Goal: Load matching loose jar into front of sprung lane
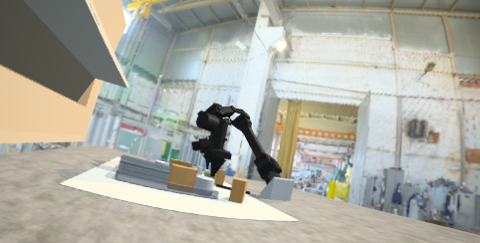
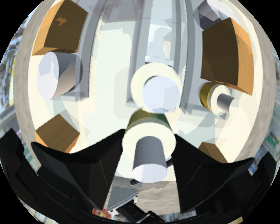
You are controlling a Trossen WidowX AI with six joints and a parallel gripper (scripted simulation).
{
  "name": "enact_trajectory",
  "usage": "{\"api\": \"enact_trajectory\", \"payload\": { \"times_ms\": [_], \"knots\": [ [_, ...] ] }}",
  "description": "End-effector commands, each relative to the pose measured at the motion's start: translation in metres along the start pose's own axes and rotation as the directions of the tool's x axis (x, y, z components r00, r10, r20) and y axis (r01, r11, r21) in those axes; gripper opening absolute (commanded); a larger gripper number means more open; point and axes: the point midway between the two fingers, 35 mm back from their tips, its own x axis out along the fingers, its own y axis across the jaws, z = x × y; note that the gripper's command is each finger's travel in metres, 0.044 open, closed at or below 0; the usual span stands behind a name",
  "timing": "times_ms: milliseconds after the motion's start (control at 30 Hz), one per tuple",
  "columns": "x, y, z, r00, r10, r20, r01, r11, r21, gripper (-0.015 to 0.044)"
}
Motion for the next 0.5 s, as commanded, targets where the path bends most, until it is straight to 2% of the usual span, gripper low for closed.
{"api": "enact_trajectory", "payload": {
  "times_ms": [0,467],
  "knots": [
    [-0.0021,-0.0003,0.0071,1.000,0.001,0.015,-0.001,1.000,0.009,0.0000],
    [-0.0024,-0.0004,0.0140,1.000,0.001,0.015,-0.001,1.000,0.010,0.0000]
  ]
}}
